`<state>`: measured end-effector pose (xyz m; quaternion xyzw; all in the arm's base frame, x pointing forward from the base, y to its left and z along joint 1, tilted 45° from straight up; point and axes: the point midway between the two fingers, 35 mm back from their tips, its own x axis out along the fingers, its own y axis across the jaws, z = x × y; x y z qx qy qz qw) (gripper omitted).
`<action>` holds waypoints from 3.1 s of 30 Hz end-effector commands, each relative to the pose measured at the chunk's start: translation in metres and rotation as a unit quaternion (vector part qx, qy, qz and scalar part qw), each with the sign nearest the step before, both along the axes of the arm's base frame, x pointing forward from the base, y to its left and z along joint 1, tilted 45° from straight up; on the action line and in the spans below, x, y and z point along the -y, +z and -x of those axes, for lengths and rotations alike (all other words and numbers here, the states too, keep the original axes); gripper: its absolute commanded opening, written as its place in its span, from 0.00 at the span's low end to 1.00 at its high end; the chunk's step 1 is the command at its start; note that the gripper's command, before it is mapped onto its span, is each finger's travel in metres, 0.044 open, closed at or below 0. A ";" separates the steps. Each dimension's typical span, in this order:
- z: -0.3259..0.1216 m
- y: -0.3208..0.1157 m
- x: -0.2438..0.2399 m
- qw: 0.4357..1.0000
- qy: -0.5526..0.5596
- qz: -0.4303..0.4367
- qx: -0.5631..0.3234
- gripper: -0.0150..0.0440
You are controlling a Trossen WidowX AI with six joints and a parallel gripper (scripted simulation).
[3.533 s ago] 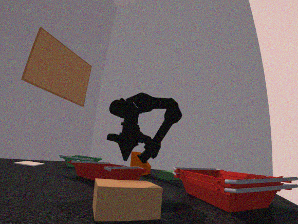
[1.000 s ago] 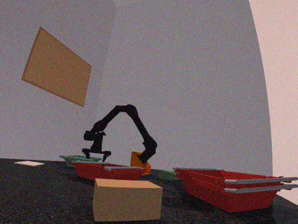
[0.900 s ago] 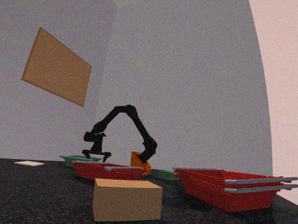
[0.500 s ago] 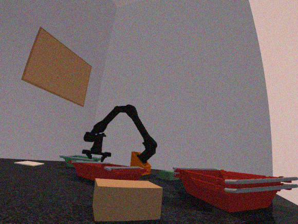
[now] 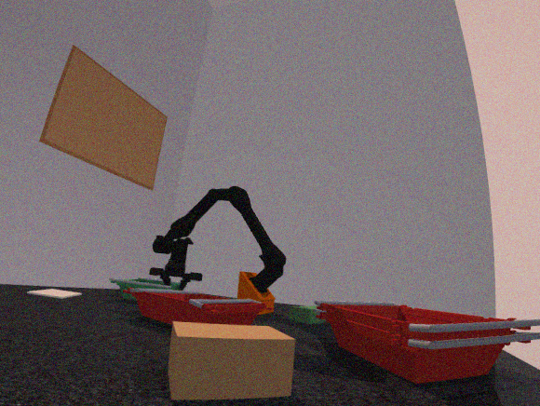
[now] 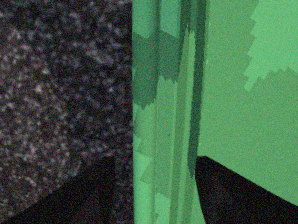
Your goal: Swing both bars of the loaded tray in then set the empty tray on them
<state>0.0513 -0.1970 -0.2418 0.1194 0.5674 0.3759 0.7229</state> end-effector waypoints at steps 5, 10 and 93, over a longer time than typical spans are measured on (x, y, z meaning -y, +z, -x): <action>0.000 0.001 -0.002 1.000 -0.002 -0.004 -0.002 0.45; 0.000 0.001 -0.002 1.000 -0.002 -0.004 -0.002 0.39; 0.009 0.114 0.137 1.000 -0.002 -0.002 -0.003 0.25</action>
